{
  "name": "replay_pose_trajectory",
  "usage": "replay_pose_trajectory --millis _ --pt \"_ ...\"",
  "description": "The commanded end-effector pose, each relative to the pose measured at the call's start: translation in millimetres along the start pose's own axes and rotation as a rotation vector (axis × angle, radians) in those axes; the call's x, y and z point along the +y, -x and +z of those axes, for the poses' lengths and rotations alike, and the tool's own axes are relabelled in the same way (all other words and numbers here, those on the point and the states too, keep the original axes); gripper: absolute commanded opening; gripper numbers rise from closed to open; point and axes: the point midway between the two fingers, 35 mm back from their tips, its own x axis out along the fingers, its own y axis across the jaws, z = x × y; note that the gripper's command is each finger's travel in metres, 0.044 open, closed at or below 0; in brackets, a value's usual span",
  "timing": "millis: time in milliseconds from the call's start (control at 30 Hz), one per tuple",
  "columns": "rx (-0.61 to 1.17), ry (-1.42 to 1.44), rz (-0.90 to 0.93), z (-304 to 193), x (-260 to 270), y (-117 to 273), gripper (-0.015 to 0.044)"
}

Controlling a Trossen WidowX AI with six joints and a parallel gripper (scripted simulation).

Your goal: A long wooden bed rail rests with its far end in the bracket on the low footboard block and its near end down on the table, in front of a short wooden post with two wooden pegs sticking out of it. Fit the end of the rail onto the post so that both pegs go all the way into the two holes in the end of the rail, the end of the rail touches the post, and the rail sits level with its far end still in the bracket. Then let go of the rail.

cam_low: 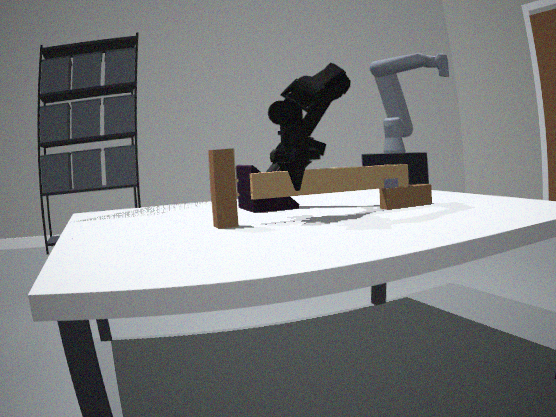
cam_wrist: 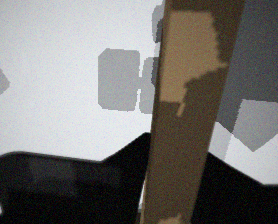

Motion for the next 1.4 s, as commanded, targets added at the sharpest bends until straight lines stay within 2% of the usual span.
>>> replay_pose_trajectory --millis 0,1367 --pt "0.005 0.002 -0.008 -2.9 -1.4 2.5 0.0000" --pt "0.006 0.003 -0.008 -14.9 -1.4 3.3 0.0000"
